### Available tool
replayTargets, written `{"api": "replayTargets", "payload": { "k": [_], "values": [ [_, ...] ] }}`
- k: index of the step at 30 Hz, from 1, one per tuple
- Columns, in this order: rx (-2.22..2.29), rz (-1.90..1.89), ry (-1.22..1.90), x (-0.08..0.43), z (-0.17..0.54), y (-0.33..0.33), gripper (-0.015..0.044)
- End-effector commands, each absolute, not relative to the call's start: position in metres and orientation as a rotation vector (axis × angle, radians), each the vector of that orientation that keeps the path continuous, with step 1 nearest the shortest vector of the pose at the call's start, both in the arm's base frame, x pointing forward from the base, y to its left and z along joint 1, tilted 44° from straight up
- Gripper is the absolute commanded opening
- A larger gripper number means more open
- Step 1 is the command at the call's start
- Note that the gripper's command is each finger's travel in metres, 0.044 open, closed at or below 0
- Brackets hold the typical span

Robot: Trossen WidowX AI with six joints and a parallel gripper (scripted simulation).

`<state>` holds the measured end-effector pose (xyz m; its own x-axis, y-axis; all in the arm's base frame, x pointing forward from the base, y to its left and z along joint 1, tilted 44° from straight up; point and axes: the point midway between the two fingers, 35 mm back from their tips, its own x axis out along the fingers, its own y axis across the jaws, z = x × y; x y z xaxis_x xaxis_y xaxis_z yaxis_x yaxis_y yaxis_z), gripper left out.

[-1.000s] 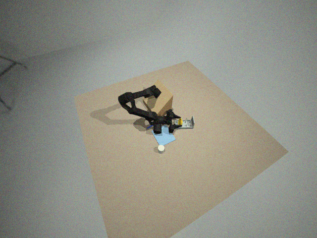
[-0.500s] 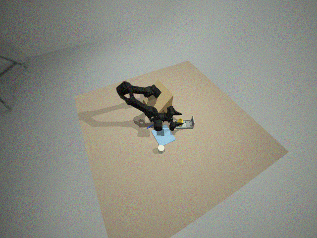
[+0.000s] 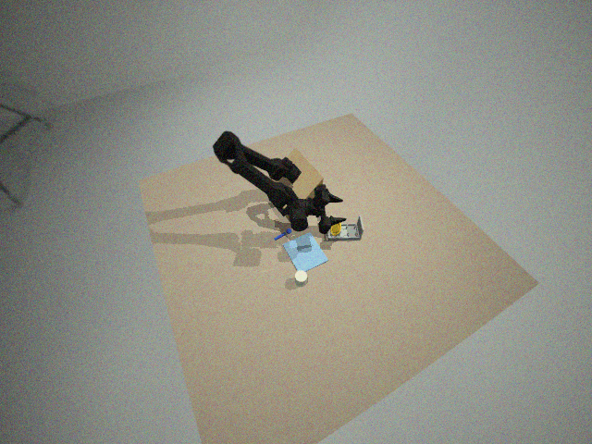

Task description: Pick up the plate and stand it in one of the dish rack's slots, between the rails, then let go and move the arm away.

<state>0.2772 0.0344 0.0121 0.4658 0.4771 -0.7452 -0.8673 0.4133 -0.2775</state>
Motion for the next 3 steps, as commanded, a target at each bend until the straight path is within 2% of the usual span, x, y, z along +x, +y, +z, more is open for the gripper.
{"api": "replayTargets", "payload": {
  "k": [1,3],
  "values": [
    [-0.659,0.890,0.732,0.2778,0.0120,0.0372,0.0400],
    [-0.624,0.874,0.792,0.2764,0.0105,0.0385,0.0400]
  ]
}}
